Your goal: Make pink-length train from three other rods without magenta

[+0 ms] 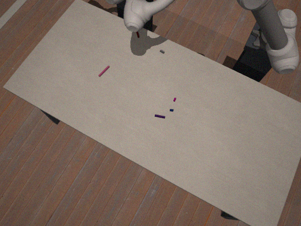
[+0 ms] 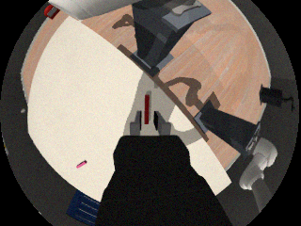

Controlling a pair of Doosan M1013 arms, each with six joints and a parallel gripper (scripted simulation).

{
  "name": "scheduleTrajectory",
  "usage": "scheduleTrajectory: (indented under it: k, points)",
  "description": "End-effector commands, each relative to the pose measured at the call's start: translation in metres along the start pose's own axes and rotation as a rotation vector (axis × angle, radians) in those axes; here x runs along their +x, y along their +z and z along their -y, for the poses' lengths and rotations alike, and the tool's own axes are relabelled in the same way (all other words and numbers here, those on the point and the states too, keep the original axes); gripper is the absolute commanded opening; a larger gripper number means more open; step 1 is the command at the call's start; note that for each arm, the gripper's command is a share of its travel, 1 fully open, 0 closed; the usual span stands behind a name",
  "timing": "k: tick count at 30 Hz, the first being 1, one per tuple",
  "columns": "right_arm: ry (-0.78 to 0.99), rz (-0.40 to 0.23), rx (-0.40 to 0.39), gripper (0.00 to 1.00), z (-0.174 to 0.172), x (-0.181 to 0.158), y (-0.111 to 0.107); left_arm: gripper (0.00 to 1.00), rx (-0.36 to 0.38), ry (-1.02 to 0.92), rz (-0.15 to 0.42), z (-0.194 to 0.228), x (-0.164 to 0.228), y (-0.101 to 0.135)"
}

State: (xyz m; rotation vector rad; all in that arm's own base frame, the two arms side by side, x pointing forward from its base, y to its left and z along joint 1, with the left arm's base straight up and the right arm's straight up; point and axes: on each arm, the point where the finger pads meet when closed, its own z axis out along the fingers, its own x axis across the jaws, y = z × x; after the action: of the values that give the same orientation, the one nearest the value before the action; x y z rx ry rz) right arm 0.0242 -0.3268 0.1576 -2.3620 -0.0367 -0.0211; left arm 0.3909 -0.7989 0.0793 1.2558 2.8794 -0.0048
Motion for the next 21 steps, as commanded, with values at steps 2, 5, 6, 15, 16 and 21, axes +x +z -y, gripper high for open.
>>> scheduleTrajectory:
  k: [2,5,6,15,16,21]
  points:
    - [-0.003,-0.013,0.005,1.00,0.003,0.001,0.001,0.54,-0.006,-0.003,-0.001,0.000,0.002,0.010]
    - [-0.003,-0.013,0.005,1.00,0.003,0.001,0.001,0.54,-0.006,-0.003,-0.001,0.000,0.002,0.014]
    - [-0.003,-0.013,0.005,1.00,0.003,0.001,0.001,0.54,-0.006,-0.003,-0.001,0.000,0.002,0.016]
    - [-0.003,-0.013,0.005,1.00,0.003,0.001,0.001,0.54,-0.006,-0.003,-0.001,0.000,0.001,0.027]
    - [-0.003,-0.013,0.005,1.00,0.003,0.001,0.001,0.54,-0.006,-0.003,-0.001,0.000,0.001,0.028]
    - [-0.003,-0.013,0.005,1.00,0.003,0.001,0.001,0.54,-0.006,-0.003,-0.001,0.000,0.001,0.036]
